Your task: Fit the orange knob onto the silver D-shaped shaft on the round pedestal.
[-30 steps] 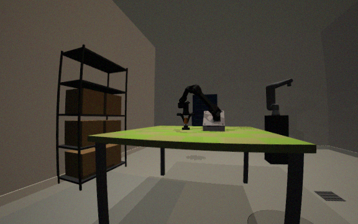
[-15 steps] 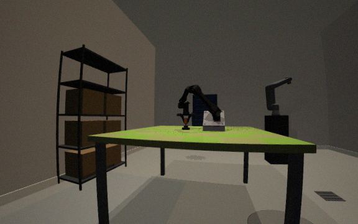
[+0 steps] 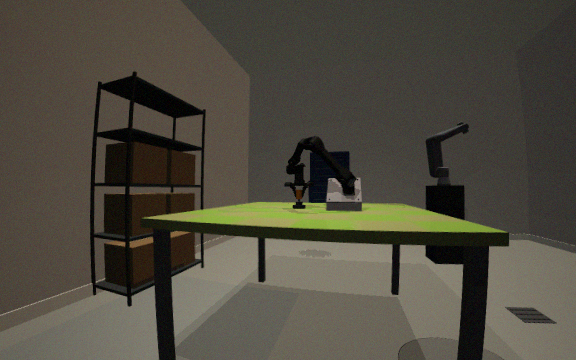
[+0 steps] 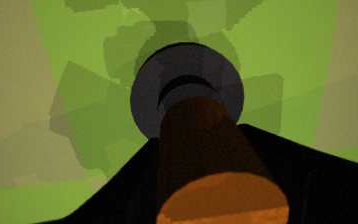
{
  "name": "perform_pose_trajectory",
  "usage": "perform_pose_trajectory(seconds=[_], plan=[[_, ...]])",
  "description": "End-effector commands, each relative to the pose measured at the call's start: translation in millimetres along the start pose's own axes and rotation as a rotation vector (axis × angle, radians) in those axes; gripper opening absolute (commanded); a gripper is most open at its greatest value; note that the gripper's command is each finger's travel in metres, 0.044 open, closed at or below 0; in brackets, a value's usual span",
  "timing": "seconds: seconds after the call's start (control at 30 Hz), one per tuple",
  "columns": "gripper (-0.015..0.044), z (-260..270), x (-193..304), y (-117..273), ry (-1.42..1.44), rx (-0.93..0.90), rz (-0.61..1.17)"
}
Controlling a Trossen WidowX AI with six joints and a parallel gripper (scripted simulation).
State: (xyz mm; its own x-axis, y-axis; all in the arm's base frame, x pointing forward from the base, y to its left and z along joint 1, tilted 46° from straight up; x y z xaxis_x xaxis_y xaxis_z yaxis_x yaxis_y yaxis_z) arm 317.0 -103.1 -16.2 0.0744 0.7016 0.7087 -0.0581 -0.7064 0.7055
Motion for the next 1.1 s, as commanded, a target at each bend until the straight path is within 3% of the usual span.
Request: perform_pose_trajectory(seconds=[0.0, 0.3, 1.07], plan=[[0.0, 1.2, 0.3, 3.7, -0.002, -0.001, 0.0], [0.0, 0.9, -0.9, 3.3, -0.212, -0.001, 0.0], [0.0, 0.6, 0.2, -0.8, -0.212, -0.001, 0.0]])
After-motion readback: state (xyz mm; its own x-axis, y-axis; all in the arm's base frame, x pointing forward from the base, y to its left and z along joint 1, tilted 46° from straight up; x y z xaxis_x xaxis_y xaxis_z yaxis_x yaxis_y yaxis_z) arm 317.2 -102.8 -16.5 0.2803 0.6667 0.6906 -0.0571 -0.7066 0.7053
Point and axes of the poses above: the point midway between the two fingers, 35 mm back from their tips, its own y axis back along the fingers, its own z axis across the jaws, x = y × z, the point moved 5 cm from there along y, back along the fingers, and after that the axes turned 6 degrees about -y, right-handed, at the moved point
